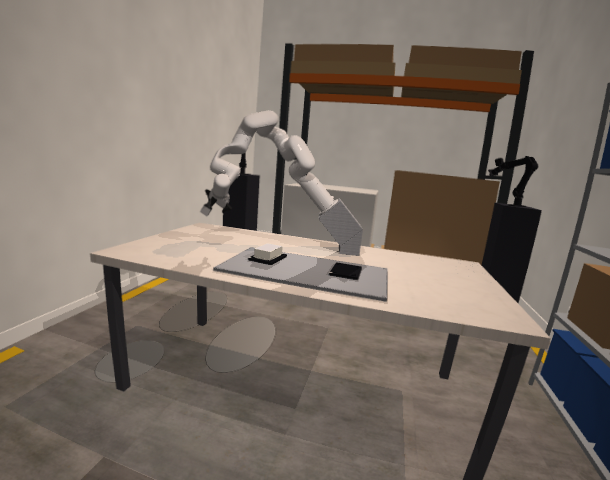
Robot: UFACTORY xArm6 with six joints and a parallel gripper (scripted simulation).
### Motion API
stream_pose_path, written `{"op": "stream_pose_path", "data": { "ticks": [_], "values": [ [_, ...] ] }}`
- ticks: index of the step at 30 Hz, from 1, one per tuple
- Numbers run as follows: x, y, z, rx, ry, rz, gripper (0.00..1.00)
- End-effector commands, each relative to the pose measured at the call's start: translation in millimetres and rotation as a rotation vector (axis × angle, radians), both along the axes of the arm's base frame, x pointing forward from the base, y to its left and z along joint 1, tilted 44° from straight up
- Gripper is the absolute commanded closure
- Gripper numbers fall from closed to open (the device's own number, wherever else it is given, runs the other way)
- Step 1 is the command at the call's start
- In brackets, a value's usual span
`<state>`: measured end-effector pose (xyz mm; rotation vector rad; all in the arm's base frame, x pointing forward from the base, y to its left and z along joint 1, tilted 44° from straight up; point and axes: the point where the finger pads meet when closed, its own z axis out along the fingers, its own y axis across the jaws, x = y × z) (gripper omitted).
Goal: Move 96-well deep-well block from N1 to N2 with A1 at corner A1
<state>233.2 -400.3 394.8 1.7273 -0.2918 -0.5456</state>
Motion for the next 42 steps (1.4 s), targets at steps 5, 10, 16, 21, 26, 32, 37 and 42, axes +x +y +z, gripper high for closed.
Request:
{"op": "stream_pose_path", "data": {
  "ticks": [5, 10, 16, 21, 26, 32, 37, 42],
  "values": [
    [0.3, 0.1, 1.3, -0.002, -0.003, 0.001, 0.0],
    [0.3, 0.1, 1.3, -0.002, -0.003, 0.001, 0.0],
    [0.3, 0.1, 1.3, -0.002, -0.003, 0.001, 0.0],
    [14.3, 5.6, -12.0, 0.027, -0.056, 0.096, 0.0],
    [30.9, 12.1, -27.9, 0.027, -0.056, 0.096, 0.0],
    [46.7, 21.1, -45.1, 0.065, -0.108, 0.185, 0.0],
    [56.1, 26.4, -55.5, 0.065, -0.108, 0.185, 0.0],
    [67.8, 34.9, -69.1, 0.107, -0.158, 0.26, 0.0]
  ]
}}
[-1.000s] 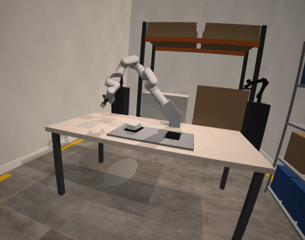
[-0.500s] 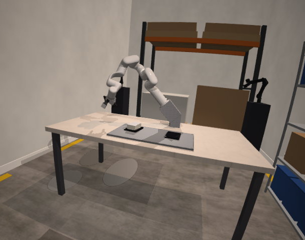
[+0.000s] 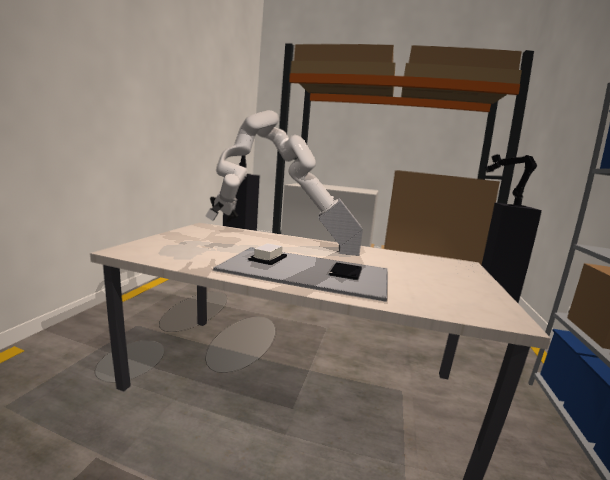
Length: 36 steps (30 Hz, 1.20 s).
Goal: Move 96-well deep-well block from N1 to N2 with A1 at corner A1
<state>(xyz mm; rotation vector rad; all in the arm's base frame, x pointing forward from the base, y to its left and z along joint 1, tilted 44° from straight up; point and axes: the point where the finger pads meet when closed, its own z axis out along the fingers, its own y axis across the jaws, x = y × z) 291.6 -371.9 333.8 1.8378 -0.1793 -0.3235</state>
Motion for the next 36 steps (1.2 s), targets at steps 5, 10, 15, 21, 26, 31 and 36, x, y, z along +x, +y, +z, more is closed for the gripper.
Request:
{"op": "stream_pose_path", "data": {
  "ticks": [5, 10, 15, 21, 26, 31, 36],
  "values": [
    [23.7, 17.6, -25.3, 0.037, -0.052, 0.072, 0.0],
    [29.1, 22.5, -32.1, 0.054, -0.068, 0.095, 0.0],
    [41.7, 35.7, -49.2, 0.091, -0.105, 0.147, 0.0],
    [53.5, 49.6, -66.2, 0.129, -0.138, 0.19, 0.0],
    [60.0, 58.6, -76.3, 0.152, -0.157, 0.215, 0.0],
    [68.5, 70.5, -89.7, 0.152, -0.157, 0.215, 0.0],
    [77.3, 87.2, -106.2, 0.219, -0.207, 0.275, 0.0]
  ]
}}
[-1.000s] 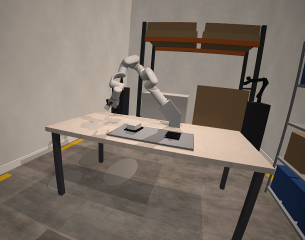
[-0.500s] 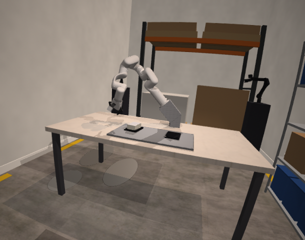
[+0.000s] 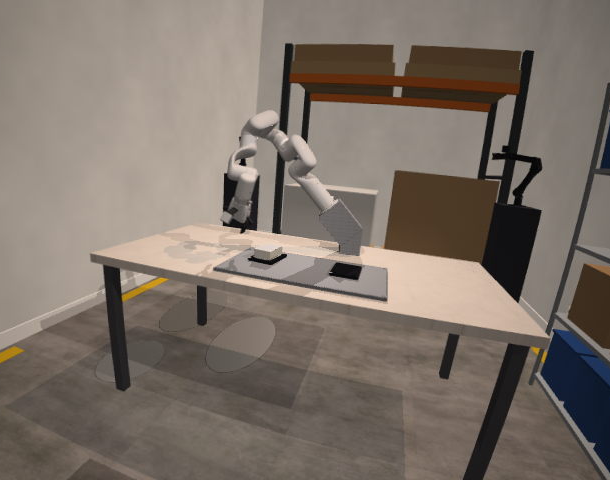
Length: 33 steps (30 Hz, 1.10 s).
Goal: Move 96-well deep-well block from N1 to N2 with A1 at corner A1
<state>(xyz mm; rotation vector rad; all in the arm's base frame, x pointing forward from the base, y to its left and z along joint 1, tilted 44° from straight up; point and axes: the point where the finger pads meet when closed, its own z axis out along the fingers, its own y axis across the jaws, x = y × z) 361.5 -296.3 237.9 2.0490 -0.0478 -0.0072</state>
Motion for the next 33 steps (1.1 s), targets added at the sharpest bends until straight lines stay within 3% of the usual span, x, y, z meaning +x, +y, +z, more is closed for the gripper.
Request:
{"op": "stream_pose_path", "data": {
  "ticks": [1, 7, 10, 17, 20, 29, 33],
  "values": [
    [9.0, 14.9, -13.6, 0.033, -0.029, 0.033, 0.0],
    [14.1, 24.7, -23.3, 0.033, -0.029, 0.033, 0.0],
    [18.2, 35.6, -32.9, 0.106, -0.073, 0.086, 0.0],
    [25.9, 56.8, -51.8, 0.108, -0.074, 0.087, 0.0],
    [28.6, 68.4, -61.0, 0.187, -0.114, 0.132, 0.0],
    [33.8, 90.8, -79.1, 0.187, -0.114, 0.133, 0.0],
    [35.5, 107.0, -90.7, 0.272, -0.151, 0.17, 0.0]
  ]
}}
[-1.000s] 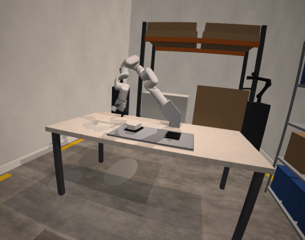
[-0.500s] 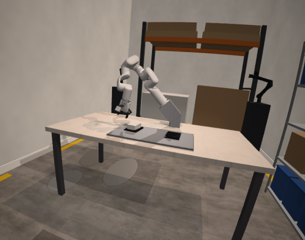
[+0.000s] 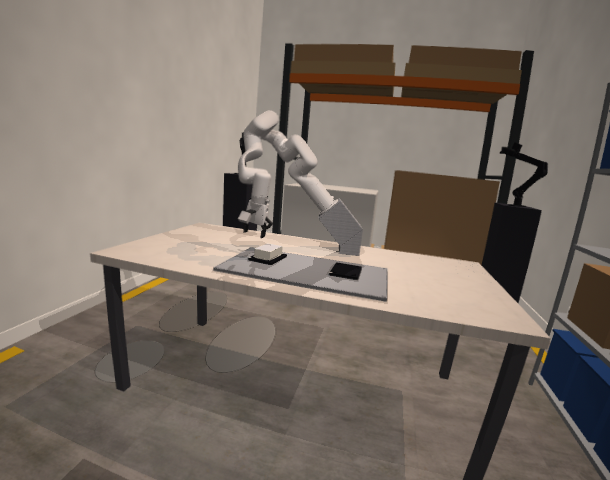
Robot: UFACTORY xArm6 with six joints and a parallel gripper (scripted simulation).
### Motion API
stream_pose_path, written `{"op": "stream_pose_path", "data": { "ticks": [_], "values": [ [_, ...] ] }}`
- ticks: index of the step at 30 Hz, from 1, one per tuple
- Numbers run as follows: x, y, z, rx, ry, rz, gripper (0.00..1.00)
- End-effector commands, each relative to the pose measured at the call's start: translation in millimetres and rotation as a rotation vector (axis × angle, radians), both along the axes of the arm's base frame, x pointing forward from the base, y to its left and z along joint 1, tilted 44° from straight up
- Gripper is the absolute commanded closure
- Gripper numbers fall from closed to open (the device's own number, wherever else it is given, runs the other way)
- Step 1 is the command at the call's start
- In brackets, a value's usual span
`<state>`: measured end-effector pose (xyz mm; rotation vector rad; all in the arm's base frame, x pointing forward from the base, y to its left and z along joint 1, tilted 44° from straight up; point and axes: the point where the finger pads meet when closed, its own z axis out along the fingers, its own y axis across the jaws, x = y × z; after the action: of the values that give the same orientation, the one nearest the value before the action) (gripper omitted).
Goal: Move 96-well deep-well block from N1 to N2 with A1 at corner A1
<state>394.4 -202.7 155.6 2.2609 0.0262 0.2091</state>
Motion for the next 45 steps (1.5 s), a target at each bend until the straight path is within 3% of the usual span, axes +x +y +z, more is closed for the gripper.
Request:
{"op": "stream_pose_path", "data": {
  "ticks": [1, 8, 11, 17, 32, 45],
  "values": [
    [3.1, 17.4, -11.4, 0.058, -0.029, 0.027, 0.0],
    [4.7, 32.5, -22.5, 0.058, -0.029, 0.027, 0.0],
    [4.6, 45.1, -30.8, 0.147, -0.057, 0.059, 0.0],
    [4.4, 68.6, -46.4, 0.147, -0.057, 0.059, 0.0],
    [4.5, 68.6, -46.5, 0.147, -0.057, 0.059, 0.0],
    [8.8, 56.8, -59.7, 0.147, -0.057, 0.059, 0.0]
  ]
}}
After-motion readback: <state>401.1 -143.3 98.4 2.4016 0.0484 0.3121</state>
